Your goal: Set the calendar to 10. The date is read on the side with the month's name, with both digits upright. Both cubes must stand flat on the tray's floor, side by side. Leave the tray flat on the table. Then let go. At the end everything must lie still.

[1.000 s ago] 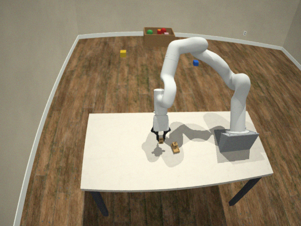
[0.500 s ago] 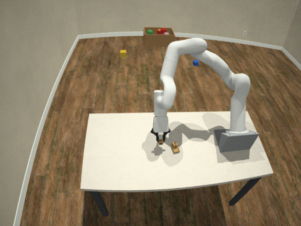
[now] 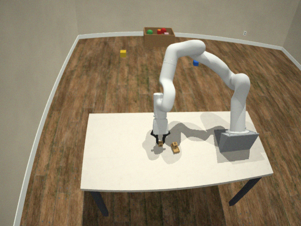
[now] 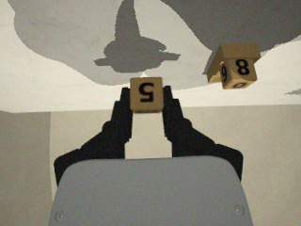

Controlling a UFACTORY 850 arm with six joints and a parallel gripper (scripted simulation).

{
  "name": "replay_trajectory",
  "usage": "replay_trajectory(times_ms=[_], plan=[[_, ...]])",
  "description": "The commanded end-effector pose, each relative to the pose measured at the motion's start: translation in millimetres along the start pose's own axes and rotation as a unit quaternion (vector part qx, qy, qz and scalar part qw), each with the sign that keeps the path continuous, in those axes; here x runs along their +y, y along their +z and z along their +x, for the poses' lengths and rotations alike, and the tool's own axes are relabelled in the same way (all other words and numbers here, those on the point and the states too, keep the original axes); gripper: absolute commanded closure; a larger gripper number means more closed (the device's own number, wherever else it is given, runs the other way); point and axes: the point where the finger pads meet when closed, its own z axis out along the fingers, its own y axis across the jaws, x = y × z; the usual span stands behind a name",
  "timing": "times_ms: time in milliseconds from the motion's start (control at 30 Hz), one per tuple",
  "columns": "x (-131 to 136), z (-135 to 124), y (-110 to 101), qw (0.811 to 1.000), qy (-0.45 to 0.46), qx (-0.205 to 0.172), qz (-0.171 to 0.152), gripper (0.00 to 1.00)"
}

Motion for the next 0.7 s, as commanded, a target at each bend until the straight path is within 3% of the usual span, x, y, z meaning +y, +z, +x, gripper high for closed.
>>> replay_trajectory(times_ms=[0,667], plan=[[-0.6,2.9,4.1,1.000,0.000,0.000,0.001,0.73],[-0.7,15.5,22.1,1.000,0.000,0.000,0.001,0.73]])
